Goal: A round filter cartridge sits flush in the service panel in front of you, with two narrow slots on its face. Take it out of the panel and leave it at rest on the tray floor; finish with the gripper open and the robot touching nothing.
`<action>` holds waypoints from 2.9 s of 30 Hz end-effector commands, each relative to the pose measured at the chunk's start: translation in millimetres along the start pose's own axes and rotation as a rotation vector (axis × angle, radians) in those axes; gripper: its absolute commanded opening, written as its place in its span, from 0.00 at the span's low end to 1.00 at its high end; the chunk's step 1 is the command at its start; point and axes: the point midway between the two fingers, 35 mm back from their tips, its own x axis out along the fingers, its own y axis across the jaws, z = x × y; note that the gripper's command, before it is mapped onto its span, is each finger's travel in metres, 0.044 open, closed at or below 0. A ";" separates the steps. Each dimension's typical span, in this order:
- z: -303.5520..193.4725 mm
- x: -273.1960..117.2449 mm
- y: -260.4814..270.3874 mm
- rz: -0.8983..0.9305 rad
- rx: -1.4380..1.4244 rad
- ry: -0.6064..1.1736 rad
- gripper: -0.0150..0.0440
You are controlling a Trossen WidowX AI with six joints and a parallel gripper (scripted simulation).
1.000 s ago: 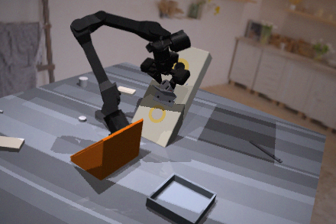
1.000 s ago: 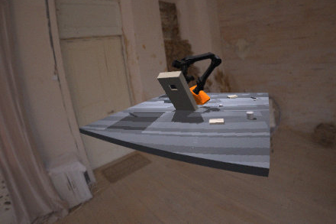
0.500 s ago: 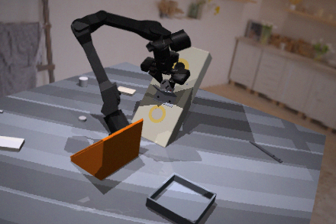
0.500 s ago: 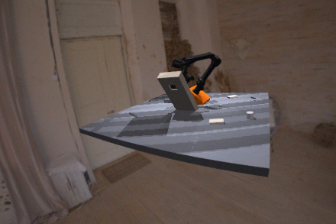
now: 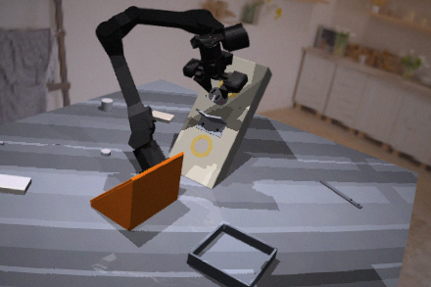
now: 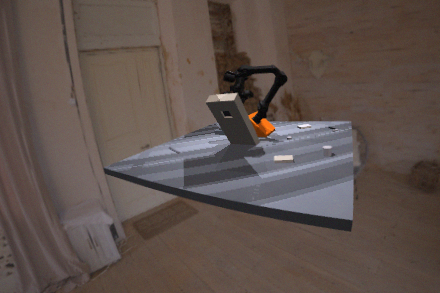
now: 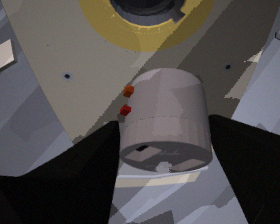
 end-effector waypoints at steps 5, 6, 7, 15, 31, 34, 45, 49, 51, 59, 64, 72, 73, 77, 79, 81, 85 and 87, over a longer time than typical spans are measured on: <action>3.6 -38.6 -0.9 -0.002 -0.004 -0.002 0.25; 3.6 -43.6 -0.5 -0.001 -0.004 -0.002 0.25; 3.5 -48.6 -0.1 0.001 -0.004 -0.002 0.25; 4.8 -58.4 -16.8 0.003 -0.005 -0.004 0.25; -0.5 -49.8 -79.3 -0.007 0.023 0.004 0.25; -10.9 -51.8 -99.1 -0.062 0.123 0.024 0.25; -56.2 -64.9 -173.0 -0.298 0.527 0.056 0.25; -74.6 -71.5 -198.1 -0.391 0.679 0.047 0.25; -84.2 -75.2 -210.2 -0.438 0.756 0.039 0.25; -111.6 -86.3 -241.5 -0.570 0.969 0.000 0.25; -117.2 -86.0 -244.2 -0.581 0.977 0.001 0.25; -172.5 -81.5 -264.9 -0.685 1.061 0.015 0.25; -180.5 -80.6 -267.0 -0.698 1.077 0.016 0.25; -210.2 -76.6 -272.9 -0.742 1.148 0.017 0.25; -226.7 -73.7 -274.9 -0.763 1.195 0.015 0.25; -243.0 -70.5 -276.0 -0.783 1.244 0.012 0.25; -271.1 -64.0 -275.6 -0.824 1.338 0.001 0.25; -285.5 -60.2 -274.2 -0.843 1.384 -0.002 0.25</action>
